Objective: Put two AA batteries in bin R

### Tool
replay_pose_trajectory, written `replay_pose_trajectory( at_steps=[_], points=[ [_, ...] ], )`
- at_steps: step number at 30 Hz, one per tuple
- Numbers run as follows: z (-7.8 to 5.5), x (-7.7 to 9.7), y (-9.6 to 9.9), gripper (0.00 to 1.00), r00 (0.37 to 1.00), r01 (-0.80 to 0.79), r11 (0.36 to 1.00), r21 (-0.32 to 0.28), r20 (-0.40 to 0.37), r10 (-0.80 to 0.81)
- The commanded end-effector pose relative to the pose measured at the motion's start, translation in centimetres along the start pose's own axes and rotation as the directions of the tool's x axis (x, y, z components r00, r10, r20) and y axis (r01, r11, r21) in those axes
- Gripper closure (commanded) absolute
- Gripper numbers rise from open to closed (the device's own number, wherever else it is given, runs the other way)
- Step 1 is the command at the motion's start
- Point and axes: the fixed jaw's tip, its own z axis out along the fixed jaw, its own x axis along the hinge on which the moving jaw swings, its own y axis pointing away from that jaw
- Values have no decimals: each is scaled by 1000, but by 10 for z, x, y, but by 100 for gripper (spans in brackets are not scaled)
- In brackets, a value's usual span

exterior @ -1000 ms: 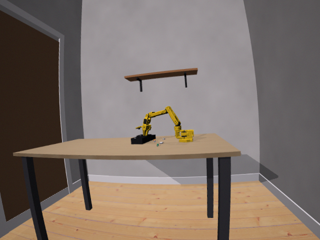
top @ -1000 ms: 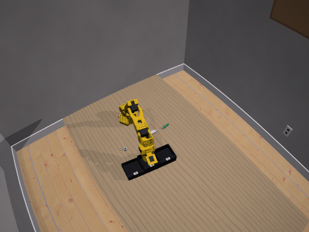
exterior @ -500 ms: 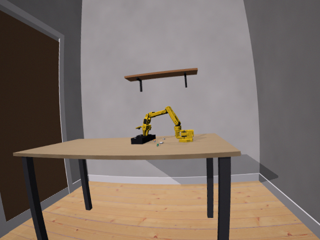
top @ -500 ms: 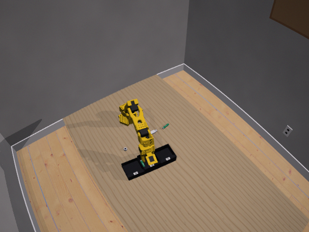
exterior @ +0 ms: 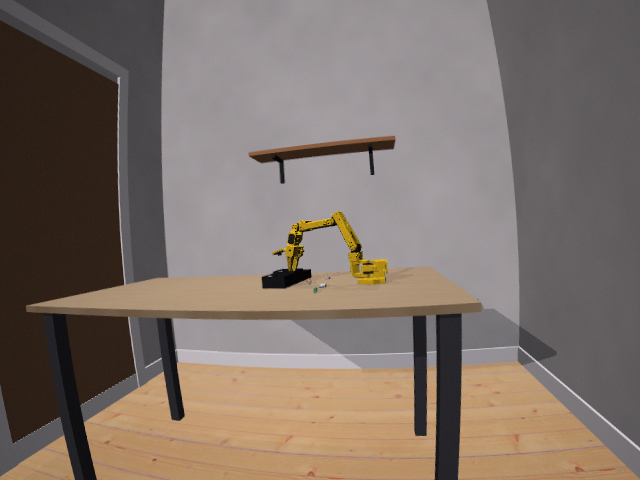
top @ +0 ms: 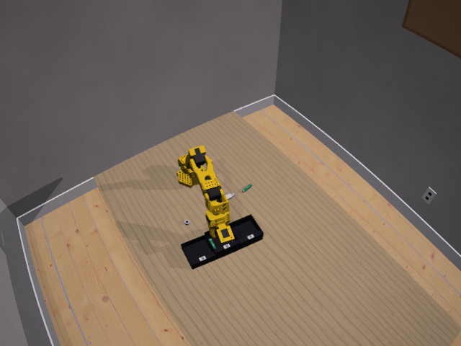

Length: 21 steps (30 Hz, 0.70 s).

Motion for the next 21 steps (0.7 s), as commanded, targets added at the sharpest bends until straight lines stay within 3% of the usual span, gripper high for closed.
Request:
replay_pose_trajectory(
  at_steps=[1, 9, 21],
  points=[
    [-28, -15, -2, 84, 996, 1, 1000, 2, 92, -1],
    [-45, -13, -2, 84, 996, 1, 1000, 2, 92, -1],
    [-47, -13, -2, 84, 996, 1, 1000, 2, 92, -1]
  ],
)
